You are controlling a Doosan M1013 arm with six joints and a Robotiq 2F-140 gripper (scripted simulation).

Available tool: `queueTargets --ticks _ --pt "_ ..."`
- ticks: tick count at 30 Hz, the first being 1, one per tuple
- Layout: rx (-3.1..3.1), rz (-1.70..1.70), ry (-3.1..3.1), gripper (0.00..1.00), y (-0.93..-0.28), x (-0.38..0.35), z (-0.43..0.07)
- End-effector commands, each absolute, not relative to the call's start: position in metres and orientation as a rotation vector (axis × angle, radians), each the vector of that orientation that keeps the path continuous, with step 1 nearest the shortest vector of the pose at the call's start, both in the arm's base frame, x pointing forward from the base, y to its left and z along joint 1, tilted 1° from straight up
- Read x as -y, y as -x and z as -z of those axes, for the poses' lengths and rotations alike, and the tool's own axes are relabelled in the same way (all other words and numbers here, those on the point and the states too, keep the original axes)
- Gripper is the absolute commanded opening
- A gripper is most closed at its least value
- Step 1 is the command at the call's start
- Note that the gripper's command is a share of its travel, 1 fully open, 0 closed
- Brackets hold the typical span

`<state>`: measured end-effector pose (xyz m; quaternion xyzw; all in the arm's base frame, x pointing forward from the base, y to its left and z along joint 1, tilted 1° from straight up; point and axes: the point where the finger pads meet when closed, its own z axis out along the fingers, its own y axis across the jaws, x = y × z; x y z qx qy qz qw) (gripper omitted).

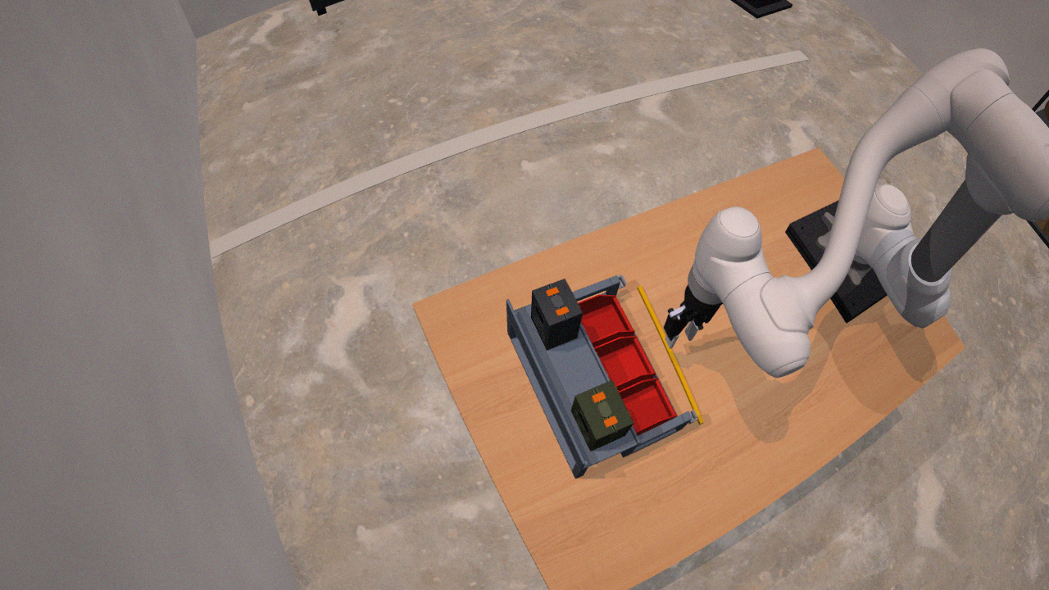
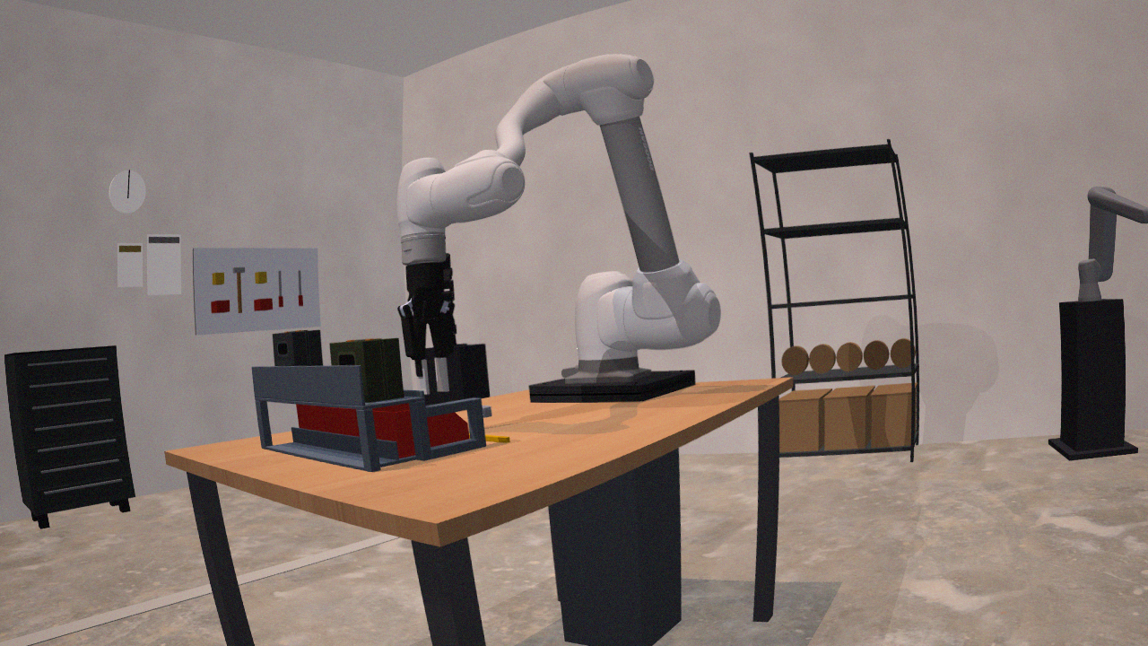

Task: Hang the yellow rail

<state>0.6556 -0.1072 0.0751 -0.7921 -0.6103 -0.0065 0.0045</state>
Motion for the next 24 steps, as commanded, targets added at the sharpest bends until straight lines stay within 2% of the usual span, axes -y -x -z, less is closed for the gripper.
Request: queueTargets --ticks 1,15,20,24 --pt "1.912 0.021 2.481 0.37 -0.656 0.107 -0.075" --pt "1.912 0.021 2.481 0.37 -0.656 0.107 -0.075" --pt "1.912 0.021 2.481 0.37 -0.656 0.106 -0.035" --pt "1.912 0.021 2.481 0.37 -0.656 0.106 -0.035"
